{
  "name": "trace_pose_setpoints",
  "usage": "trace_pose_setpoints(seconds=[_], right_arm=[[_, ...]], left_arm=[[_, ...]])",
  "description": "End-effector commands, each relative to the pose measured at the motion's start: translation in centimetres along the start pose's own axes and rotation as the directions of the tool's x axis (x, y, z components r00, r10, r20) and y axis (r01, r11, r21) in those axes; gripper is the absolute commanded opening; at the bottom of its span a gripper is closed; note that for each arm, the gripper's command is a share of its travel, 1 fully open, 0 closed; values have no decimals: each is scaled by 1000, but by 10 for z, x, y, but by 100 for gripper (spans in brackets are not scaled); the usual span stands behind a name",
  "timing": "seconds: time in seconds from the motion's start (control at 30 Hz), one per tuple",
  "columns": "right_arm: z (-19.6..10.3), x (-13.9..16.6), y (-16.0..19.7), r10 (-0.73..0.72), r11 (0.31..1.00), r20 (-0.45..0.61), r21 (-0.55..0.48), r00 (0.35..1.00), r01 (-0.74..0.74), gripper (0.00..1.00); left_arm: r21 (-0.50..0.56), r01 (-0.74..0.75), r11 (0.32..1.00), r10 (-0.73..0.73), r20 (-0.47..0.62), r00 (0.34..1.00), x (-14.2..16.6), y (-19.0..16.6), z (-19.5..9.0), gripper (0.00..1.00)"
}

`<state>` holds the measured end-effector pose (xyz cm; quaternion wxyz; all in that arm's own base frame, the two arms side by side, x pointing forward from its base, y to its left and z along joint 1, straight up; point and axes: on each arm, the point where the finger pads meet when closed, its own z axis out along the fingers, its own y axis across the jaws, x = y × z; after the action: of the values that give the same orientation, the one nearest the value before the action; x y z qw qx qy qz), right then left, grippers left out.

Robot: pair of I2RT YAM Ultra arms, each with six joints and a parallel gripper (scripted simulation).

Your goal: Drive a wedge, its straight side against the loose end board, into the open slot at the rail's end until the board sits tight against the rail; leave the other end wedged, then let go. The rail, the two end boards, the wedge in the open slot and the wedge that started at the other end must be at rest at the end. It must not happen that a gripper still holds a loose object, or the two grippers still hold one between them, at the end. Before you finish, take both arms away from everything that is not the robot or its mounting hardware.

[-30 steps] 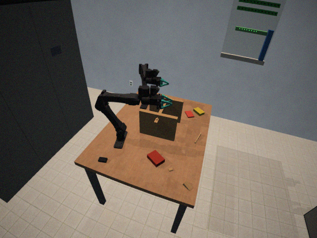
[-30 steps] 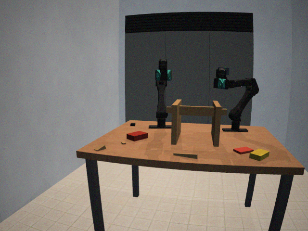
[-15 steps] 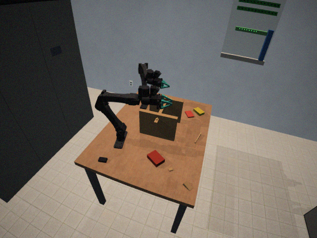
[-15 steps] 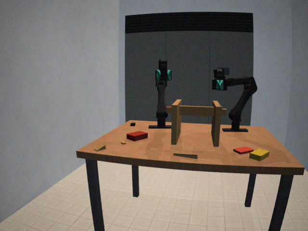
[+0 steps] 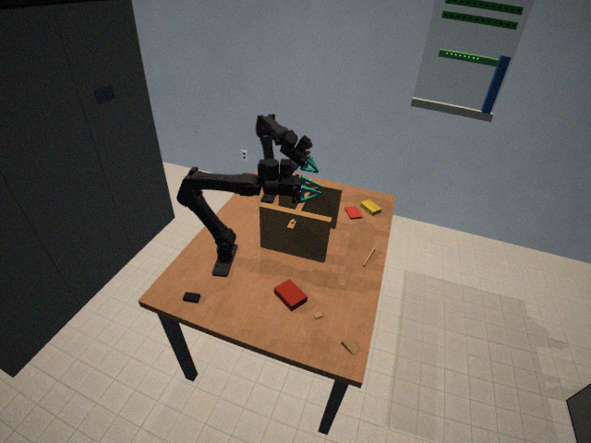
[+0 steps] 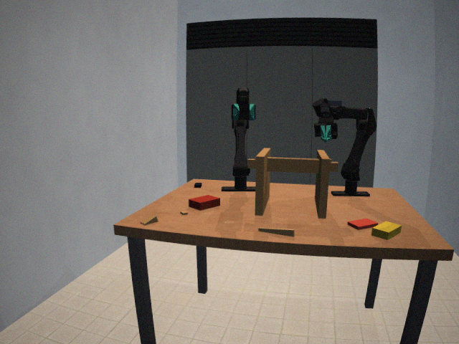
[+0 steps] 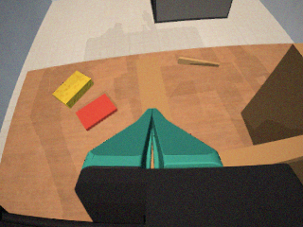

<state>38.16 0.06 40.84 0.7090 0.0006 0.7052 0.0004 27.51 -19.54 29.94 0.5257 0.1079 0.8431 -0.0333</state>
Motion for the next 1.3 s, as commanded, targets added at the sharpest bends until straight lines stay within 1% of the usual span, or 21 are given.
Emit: trace_pose_setpoints(seconds=[0.0, 0.03, 0.07, 0.1, 0.2, 0.27, 0.33, 0.37, 0.5, 0.73, 0.87, 0.9, 0.93, 1.0, 1.1, 1.13, 1.17, 1.27], right_arm=[[-4, -23, 0, -4, 1000, 52, 4, 999, 4, 45], [-4, -23, 0, -4, 1000, 52, 4, 999, 4, 45], [-4, -23, 0, -4, 1000, 52, 4, 999, 4, 45], [-4, -23, 0, -4, 1000, 52, 4, 999, 4, 45], [-4, -23, 0, -4, 1000, 52, 4, 999, 4, 45], [-4, -23, 0, -4, 1000, 52, 4, 999, 4, 45], [-4, -23, 0, -4, 1000, 52, 4, 999, 4, 45], [-4, -23, 0, -4, 1000, 52, 4, 999, 4, 45], [-4, -23, 0, -4, 1000, 52, 4, 999, 4, 45], [-4, -23, 0, -4, 1000, 52, 4, 999, 4, 45], [-4, -23, 0, -4, 1000, 52, 4, 999, 4, 45], [-4, -23, 0, -4, 1000, 52, 4, 999, 4, 45], [-4, -23, 0, -4, 1000, 52, 4, 999, 4, 45], [-4, -23, 0, -4, 1000, 52, 4, 999, 4, 45], [-4, -23, 0, -4, 1000, 52, 4, 999, 4, 45], [-4, -23, 0, -4, 1000, 52, 4, 999, 4, 45], [-4, -23, 0, -4, 1000, 52, 4, 999, 4, 45], [-4, -23, 0, -4, 1000, 52, 4, 999, 4, 45]], left_arm=[[20, 29, 999, -24, -200, 979, 17, 2, -1, 0], [15, 33, 999, -29, -241, 970, 23, 3, 0, 0], [4, 28, 1000, -25, -296, 955, 36, 5, 2, 0], [5, 51, 999, -47, -314, 948, 30, 6, -1, 0], [-19, 78, 997, -79, -420, 904, 42, 11, -5, 0], [-19, 78, 997, -79, -420, 904, 42, 11, -5, 0], [-40, 81, 996, -90, -471, 877, 51, 14, -5, 0], [-43, 90, 995, -99, -472, 876, 45, 15, -5, 0], [-70, 109, 992, -130, -524, 842, 49, 19, -7, 0], [-101, 134, 986, -167, -569, 805, 50, 24, -11, 0], [-100, 142, 985, -174, -560, 810, 47, 25, -14, 0], [-110, 132, 985, -172, -573, 801, 50, 24, -8, 0], [-97, 147, 984, -176, -528, 831, 39, 26, -13, 0], [-75, 155, 985, -172, -492, 854, 29, 25, -15, 0], [-75, 154, 985, -171, -492, 854, 31, 24, -13, 0], [-93, 121, 988, -152, -534, 832, 52, 26, -9, 0], [-88, 129, 988, -156, -523, 838, 47, 25, -9, 0], [-86, 128, 988, -155, -524, 838, 49, 25, -9, 0]])
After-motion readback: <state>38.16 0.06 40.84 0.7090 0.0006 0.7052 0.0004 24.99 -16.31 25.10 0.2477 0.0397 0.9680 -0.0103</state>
